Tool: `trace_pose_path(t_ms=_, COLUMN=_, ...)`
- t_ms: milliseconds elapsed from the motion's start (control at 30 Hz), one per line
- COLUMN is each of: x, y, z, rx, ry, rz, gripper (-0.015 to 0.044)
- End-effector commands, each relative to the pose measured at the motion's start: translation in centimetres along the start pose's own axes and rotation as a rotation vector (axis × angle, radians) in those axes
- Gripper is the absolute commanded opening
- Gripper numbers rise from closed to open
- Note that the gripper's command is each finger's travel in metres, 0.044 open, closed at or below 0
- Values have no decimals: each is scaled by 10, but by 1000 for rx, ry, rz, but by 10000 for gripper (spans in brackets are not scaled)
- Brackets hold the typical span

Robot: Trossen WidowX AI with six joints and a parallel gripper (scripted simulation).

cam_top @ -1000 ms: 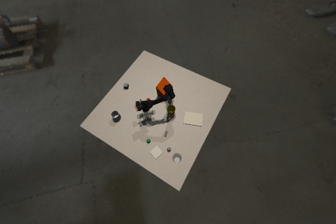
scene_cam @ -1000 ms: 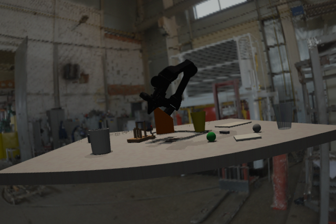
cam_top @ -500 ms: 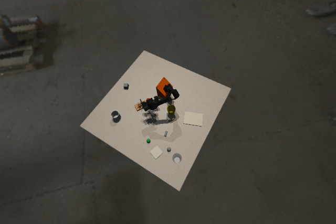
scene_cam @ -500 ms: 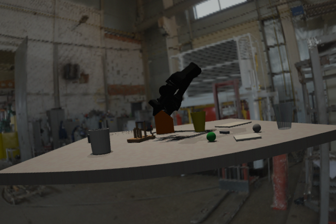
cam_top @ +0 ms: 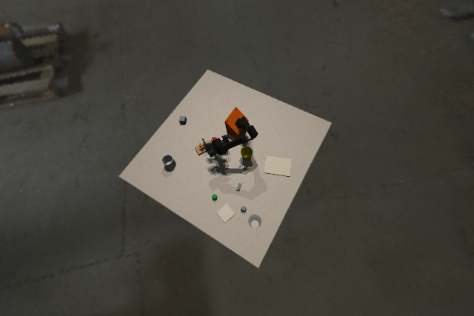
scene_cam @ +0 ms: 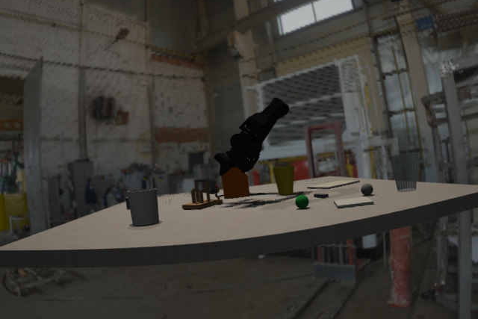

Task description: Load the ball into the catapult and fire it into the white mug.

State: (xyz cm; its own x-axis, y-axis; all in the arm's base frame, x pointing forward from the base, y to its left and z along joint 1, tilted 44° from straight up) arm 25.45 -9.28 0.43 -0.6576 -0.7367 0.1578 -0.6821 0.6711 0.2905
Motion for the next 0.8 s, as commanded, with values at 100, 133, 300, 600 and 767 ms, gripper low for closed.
trace_pose_path(t_ms=100, x=-8, y=2, z=9, rx=-5, ry=-2, rz=4, gripper=0)
trace_pose_path(t_ms=133, x=-9, y=2, z=10, rx=-5, ry=-2, rz=4, gripper=0)
trace_pose_path(t_ms=300, x=-15, y=3, z=16, rx=-5, ry=-2, rz=4, gripper=0)
trace_pose_path(t_ms=600, x=-26, y=5, z=26, rx=-6, ry=-3, rz=4, gripper=0)
trace_pose_path(t_ms=767, x=-31, y=7, z=32, rx=-6, ry=-3, rz=3, gripper=0)
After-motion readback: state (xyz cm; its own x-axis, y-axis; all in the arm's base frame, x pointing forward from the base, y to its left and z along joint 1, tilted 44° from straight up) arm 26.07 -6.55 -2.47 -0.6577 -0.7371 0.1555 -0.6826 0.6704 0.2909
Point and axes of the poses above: the point midway between the two fingers, 35 mm back from their tips, its own z axis out along the fingers, its own y axis across the jaws, x = y × z, the point moved 4 cm from there along -z, back along the fingers, and after that the axes turned 14 degrees about z, right-handed, at the moved point
